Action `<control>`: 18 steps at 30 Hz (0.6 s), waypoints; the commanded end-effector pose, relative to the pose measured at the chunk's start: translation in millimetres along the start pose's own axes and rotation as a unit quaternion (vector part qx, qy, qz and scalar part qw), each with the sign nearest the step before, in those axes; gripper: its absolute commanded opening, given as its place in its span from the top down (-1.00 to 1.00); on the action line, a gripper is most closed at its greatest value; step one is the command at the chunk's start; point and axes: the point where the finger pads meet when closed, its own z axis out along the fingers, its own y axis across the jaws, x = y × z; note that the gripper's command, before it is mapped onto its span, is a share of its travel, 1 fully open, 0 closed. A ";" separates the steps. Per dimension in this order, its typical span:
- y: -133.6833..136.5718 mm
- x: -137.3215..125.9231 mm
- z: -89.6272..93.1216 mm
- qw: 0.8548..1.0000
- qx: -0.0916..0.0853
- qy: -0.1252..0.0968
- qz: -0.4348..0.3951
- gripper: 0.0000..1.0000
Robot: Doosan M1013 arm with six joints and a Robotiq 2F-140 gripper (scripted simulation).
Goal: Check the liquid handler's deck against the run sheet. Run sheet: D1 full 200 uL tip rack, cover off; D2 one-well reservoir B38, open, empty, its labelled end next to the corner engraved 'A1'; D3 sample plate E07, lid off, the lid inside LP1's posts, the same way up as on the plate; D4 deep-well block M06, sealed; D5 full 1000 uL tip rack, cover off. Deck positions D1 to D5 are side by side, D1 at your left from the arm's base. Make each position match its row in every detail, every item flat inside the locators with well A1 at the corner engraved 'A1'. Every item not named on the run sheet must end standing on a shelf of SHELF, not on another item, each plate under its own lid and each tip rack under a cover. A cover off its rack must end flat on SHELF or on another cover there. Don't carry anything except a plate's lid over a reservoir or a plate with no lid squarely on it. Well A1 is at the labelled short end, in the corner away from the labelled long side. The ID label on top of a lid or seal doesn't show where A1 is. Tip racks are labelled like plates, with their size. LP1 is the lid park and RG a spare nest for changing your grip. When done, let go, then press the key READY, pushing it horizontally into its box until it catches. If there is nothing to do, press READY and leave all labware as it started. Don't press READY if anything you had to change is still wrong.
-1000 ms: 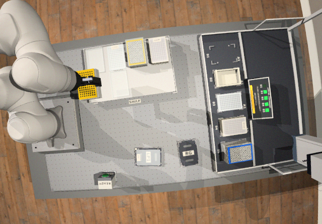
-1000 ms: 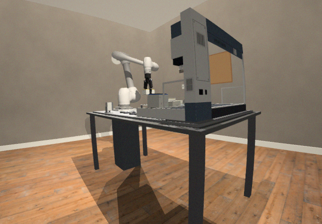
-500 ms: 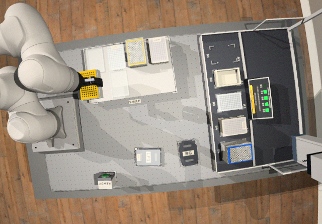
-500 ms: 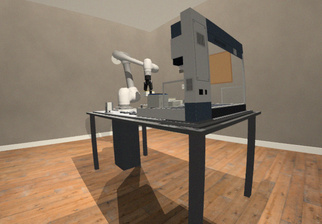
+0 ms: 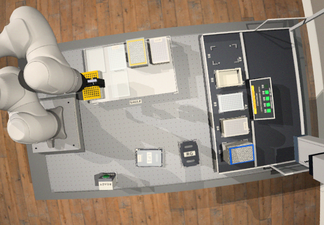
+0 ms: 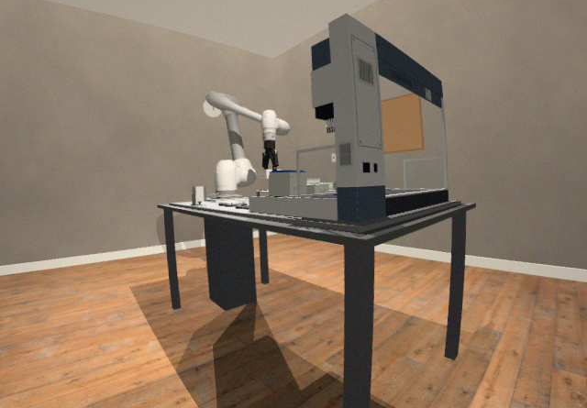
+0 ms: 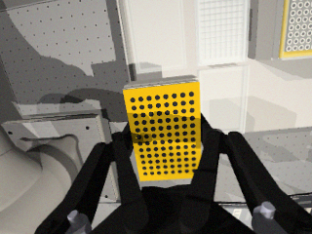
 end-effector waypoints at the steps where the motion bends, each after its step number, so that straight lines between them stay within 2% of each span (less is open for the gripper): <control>1: 0.4 0.2 3.4 1.000 0.000 0.000 0.000 0.80; 18: 0.4 0.2 28.4 1.000 0.000 0.000 0.000 0.80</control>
